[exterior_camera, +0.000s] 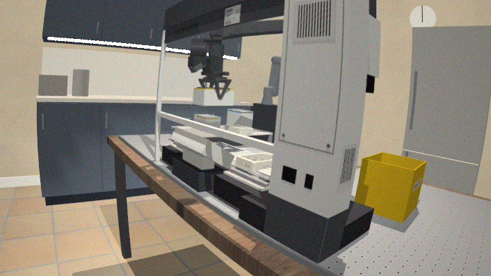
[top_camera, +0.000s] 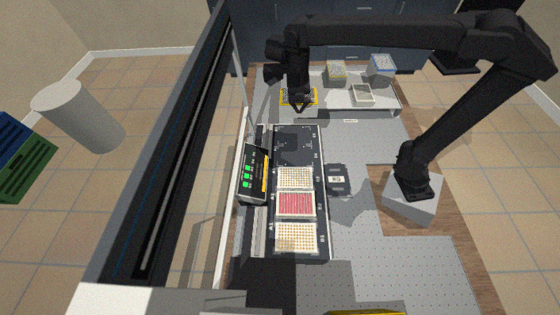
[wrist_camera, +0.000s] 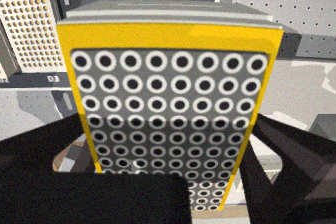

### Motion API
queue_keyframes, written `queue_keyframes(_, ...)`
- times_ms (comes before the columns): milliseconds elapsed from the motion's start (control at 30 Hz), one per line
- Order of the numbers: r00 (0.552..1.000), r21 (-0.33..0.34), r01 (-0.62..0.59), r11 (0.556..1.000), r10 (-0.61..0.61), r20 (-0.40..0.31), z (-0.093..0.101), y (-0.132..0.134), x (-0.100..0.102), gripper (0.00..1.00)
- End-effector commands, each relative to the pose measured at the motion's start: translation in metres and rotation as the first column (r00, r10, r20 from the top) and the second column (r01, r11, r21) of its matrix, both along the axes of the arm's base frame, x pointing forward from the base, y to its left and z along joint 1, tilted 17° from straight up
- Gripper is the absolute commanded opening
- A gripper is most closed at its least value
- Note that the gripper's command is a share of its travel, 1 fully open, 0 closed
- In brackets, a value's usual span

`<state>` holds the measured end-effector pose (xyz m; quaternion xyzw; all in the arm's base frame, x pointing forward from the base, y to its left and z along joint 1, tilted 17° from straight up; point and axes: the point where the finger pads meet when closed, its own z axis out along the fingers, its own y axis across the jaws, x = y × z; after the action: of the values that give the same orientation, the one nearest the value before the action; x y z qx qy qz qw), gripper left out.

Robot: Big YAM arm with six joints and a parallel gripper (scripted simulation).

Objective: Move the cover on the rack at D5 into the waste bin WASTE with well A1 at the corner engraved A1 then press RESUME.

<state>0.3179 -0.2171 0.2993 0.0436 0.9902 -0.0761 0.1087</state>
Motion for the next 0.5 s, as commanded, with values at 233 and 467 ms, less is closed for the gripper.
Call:
queue_keyframes(233,0.996,-0.055,0.003,0.998,0.002,0.090,0.0489,-0.0012,0.0083,0.00)
queue_keyframes(467,0.996,-0.055,0.003,0.998,0.002,0.090,0.0489,-0.0012,0.0083,0.00)
